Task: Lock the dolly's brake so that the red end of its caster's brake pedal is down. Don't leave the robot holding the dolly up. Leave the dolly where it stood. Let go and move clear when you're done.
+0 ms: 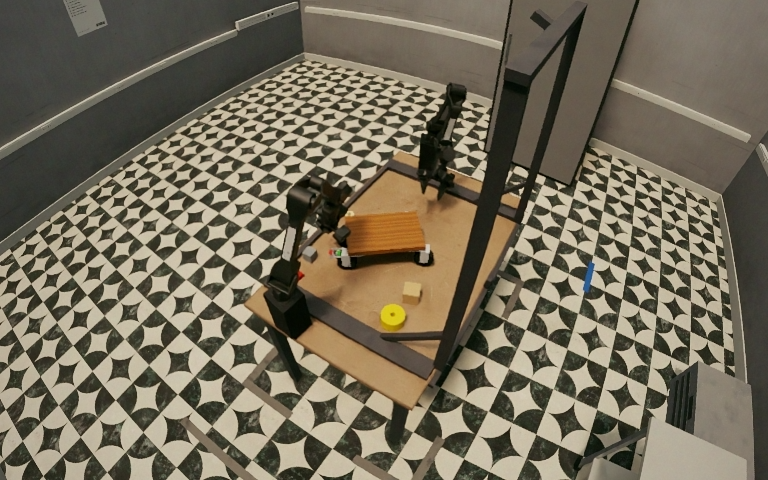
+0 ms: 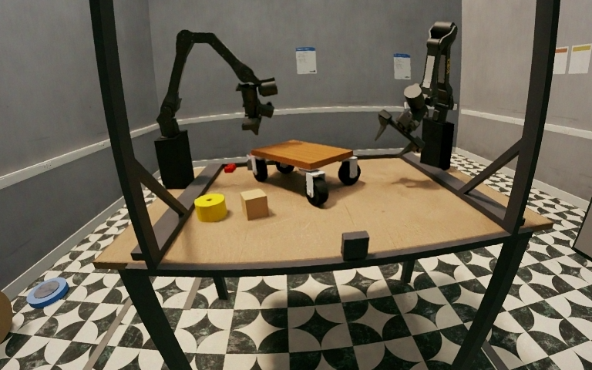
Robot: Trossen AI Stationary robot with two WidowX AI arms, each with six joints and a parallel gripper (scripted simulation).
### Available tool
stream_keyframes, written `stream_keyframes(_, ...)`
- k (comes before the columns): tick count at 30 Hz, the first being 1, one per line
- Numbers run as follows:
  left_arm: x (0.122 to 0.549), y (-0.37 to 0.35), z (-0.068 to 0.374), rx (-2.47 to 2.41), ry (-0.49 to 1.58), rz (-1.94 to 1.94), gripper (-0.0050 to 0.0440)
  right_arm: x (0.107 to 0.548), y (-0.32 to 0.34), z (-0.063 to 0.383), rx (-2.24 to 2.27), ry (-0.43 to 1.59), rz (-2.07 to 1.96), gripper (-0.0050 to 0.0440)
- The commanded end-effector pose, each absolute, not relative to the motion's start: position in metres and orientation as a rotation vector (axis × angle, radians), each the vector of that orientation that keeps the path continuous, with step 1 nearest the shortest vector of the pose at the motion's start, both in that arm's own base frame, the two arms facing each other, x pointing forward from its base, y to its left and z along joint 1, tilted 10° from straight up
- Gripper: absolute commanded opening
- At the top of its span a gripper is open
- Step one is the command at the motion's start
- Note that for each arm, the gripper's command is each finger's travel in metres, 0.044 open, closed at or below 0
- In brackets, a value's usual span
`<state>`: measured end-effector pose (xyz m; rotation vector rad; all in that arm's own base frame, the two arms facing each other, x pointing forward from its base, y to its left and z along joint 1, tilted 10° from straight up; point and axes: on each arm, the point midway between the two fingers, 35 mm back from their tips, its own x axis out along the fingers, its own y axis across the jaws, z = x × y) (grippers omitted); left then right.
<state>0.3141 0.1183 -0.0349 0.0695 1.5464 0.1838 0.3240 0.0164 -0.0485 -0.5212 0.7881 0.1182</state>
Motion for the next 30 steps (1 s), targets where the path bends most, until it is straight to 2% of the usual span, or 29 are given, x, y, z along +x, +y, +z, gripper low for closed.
stream_keyframes(1, 0.309, 0.111, -0.041, 0.168, 1.570, -0.041, -0.0050, 0.316, 0.035, -0.040, -0.367, 0.758, 0.106, 0.0440)
stream_keyframes(11, 0.303, 0.090, -0.048, 0.470, 1.446, -0.646, -0.0050, 0.285, 0.072, -0.036, 0.046, 0.764, 0.083, 0.0440)
stream_keyframes(16, 0.301, 0.085, -0.049, 0.571, 1.366, -0.814, -0.0050, 0.276, 0.082, -0.036, 0.155, 0.773, 0.079, 0.0440)
stream_keyframes(30, 0.304, 0.084, -0.046, 0.599, 1.341, -0.831, -0.0050, 0.275, 0.082, -0.037, 0.173, 0.778, 0.072, 0.0440)
